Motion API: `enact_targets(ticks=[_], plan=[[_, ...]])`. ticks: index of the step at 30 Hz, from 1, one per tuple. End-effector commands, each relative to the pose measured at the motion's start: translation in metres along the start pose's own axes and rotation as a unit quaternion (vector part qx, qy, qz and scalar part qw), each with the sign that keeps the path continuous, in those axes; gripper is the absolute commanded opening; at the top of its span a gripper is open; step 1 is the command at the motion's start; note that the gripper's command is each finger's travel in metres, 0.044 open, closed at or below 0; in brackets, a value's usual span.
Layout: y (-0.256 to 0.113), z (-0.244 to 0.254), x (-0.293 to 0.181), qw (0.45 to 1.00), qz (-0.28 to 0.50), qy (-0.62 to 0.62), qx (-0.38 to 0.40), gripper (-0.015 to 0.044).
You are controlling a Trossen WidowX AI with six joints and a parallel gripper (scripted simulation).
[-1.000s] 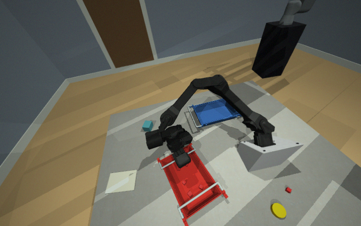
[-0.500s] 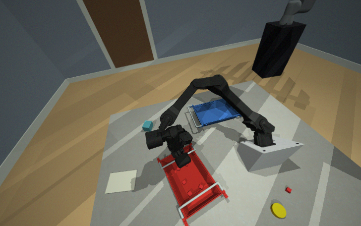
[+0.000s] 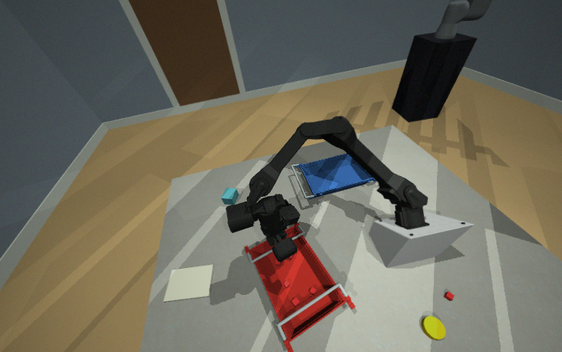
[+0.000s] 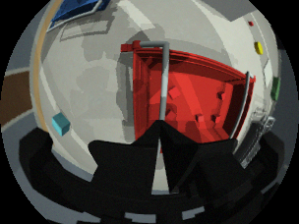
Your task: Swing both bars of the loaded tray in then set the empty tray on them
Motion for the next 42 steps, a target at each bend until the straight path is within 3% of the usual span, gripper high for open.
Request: enact_targets(ticks=[1, 39, 42], plan=[[0.0000, 0.0000, 0.0000, 1.000, 0.000, 0.000, 0.000, 0.0000], [0.0000, 0.0000, 0.0000, 1.000, 0.000, 0.000, 0.000, 0.0000], [0.0000, 0.0000, 0.0000, 1.000, 0.000, 0.000, 0.000, 0.0079]])
Point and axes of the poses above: the point midway between the two fingers, 35 mm back from their tips, its own y axis out along the fingers, its own z axis across the jaws, x = y × z, the point moved 10 cm from there along -y, back along the fingers, and after that the axes turned 15 degrees about y, right-handed, at the moved point
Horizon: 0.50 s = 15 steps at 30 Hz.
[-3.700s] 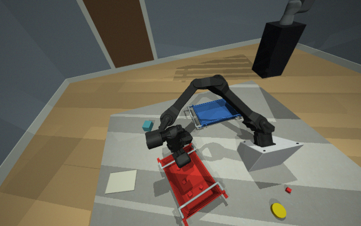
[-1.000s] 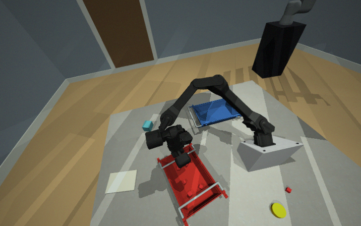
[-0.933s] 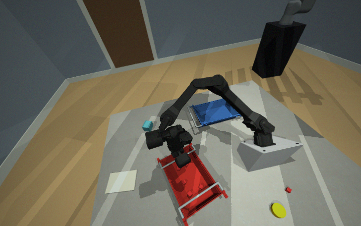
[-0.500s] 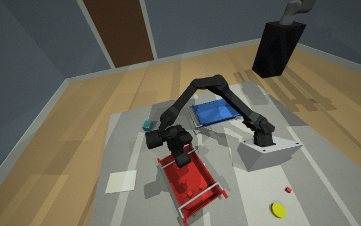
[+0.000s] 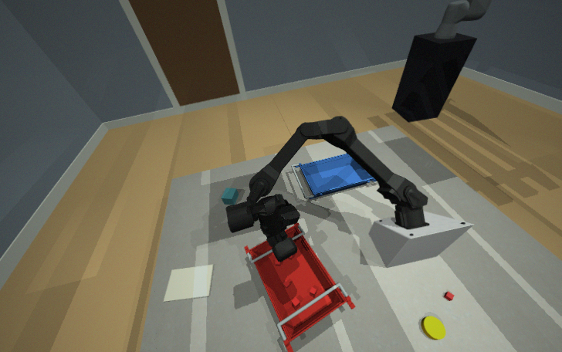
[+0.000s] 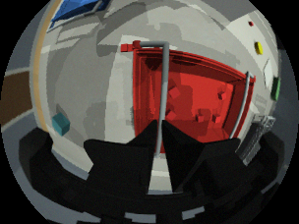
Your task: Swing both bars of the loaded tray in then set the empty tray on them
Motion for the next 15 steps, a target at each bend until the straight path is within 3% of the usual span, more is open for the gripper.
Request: enact_targets(ticks=[1, 7, 13, 15], plan=[[0.000, 0.000, 0.000, 1.000, 0.000, 0.000, 0.000, 0.0105], [-0.025, -0.001, -0.004, 1.000, 0.004, -0.008, -0.004, 0.0263], [-0.120, 0.000, 0.000, 0.999, 0.017, -0.036, -0.012, 0.0420], [-0.140, 0.000, 0.005, 0.999, 0.019, -0.043, -0.012, 0.0440]])
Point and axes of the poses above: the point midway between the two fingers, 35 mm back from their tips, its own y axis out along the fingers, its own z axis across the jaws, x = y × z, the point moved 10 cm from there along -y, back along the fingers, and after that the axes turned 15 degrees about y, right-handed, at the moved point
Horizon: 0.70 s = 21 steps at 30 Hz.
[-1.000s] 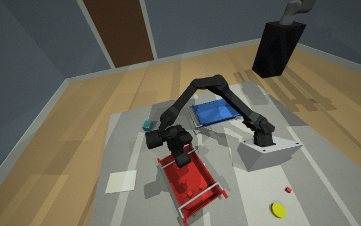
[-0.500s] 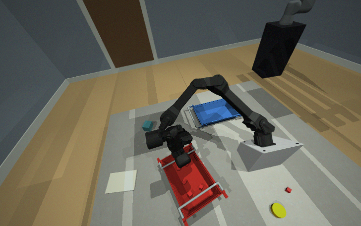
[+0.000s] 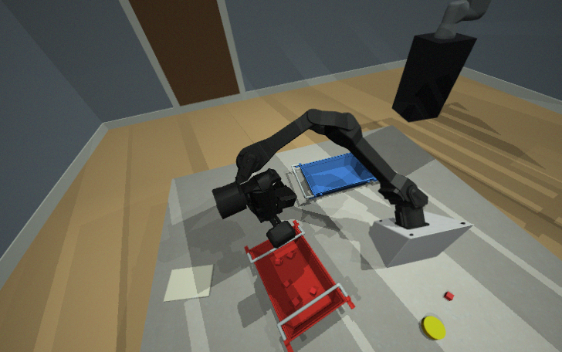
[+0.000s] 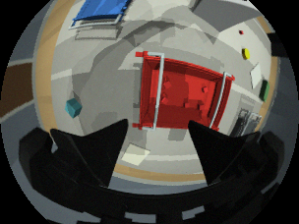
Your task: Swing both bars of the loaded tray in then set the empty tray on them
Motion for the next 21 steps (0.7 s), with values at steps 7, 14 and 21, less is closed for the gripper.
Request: enact_targets(ticks=[7, 14, 21], plan=[[-0.006, 0.058, 0.029, 1.000, -0.004, 0.013, -0.025, 0.0440], [0.024, 0.141, 0.104, 0.997, -0.008, 0.055, -0.052, 0.0440], [0.046, 0.184, 0.200, 0.994, -0.003, 0.098, -0.051, 0.0440]])
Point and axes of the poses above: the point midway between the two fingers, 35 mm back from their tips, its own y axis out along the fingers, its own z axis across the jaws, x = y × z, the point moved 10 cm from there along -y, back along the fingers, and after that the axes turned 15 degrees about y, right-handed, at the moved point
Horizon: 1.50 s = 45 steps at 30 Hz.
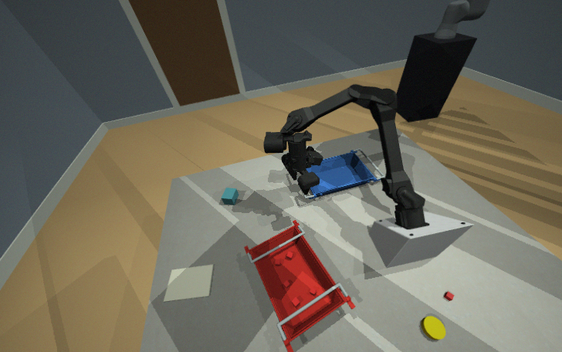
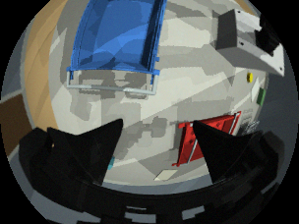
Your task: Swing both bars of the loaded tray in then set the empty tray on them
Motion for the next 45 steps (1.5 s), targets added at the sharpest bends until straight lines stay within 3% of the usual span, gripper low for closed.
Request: enact_targets(ticks=[1, 13, 23, 45], plan=[[0.011, 0.025, 0.059, 1.000, 0.005, 0.021, 0.002, 0.0440], [0.034, 0.020, 0.191, 0.995, 0.005, 0.068, 0.072, 0.0440], [0.040, 0.021, 0.191, 0.995, 0.004, 0.069, 0.073, 0.0440], [0.120, 0.031, 0.192, 0.995, 0.000, 0.069, 0.068, 0.0440]])
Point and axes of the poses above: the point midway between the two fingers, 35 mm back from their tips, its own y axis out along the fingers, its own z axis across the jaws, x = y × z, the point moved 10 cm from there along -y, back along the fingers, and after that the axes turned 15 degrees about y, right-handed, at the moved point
